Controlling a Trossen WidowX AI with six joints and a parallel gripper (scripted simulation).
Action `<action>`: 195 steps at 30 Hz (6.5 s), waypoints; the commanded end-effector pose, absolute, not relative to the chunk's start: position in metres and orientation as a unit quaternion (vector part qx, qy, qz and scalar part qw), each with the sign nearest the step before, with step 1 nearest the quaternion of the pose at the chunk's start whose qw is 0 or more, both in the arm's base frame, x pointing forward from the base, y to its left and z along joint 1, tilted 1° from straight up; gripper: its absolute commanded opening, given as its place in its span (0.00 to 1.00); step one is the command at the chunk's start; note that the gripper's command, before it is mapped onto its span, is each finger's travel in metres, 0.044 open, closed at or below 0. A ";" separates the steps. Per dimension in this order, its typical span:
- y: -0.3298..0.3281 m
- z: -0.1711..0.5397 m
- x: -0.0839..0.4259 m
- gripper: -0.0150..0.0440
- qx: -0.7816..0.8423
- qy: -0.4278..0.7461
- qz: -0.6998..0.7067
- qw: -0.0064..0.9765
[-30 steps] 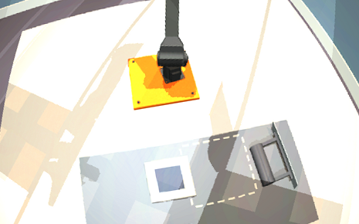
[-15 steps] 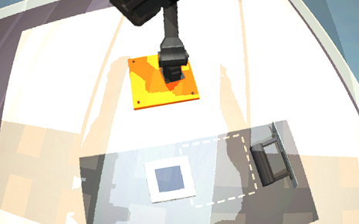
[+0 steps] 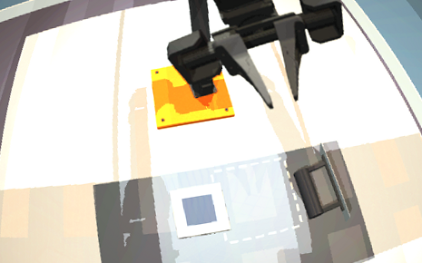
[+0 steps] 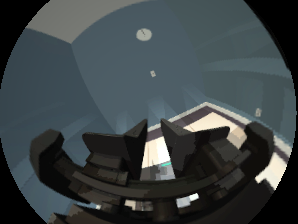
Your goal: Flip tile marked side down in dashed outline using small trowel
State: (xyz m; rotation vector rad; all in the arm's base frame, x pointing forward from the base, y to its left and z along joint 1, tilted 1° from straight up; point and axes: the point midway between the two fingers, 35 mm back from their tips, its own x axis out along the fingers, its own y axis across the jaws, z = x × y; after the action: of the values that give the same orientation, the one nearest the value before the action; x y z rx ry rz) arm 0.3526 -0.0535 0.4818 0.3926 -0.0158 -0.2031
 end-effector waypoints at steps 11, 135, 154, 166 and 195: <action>-0.003 0.407 0.391 0.42 0.062 0.157 -0.035 0.985; 0.191 0.110 0.315 0.42 -0.475 0.510 0.473 0.539; 0.191 0.110 0.315 0.42 -0.475 0.510 0.473 0.539; 0.191 0.110 0.315 0.42 -0.475 0.510 0.473 0.539; 0.191 0.110 0.315 0.42 -0.475 0.510 0.473 0.539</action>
State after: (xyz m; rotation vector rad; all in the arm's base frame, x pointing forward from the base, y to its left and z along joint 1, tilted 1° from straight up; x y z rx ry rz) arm 0.3154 0.1906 0.1129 -1.1377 1.2054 1.1213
